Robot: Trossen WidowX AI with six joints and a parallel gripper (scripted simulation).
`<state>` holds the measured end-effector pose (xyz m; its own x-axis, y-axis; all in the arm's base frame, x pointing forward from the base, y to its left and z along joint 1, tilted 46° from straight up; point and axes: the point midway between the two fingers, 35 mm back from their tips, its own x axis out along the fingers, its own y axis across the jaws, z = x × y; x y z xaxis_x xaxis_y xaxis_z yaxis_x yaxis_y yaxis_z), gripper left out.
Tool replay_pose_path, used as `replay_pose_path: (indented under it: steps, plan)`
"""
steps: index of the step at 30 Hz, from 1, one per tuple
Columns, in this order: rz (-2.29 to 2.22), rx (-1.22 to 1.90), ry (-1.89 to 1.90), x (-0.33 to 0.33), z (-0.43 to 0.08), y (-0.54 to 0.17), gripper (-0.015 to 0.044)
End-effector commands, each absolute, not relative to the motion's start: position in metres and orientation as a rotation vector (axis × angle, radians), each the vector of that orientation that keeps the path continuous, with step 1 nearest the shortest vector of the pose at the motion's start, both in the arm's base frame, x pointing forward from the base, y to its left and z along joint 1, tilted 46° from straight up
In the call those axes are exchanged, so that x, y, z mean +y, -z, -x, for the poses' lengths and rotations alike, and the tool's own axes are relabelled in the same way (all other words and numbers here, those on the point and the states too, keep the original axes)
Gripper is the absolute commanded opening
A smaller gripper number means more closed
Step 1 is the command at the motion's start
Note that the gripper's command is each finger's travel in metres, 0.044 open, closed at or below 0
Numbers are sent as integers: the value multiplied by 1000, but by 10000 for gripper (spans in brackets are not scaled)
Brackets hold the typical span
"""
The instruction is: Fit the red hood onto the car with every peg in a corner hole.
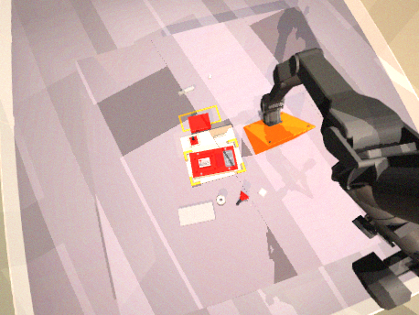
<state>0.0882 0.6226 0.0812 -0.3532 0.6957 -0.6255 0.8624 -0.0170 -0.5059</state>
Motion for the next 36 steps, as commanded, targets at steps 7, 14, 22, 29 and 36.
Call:
replay_pose_path:
  steps: [7,14,22,29,36]
  plan:
    - [-2015,1630,1770,585,-162,-76,184]
    - [-2431,913,2242,518,-244,-73,368]
    - [-2820,-156,2535,421,-314,-73,440]
    - [-3023,-1266,2451,328,-353,-77,440]
    - [-3038,-2396,1969,234,-370,-86,440]
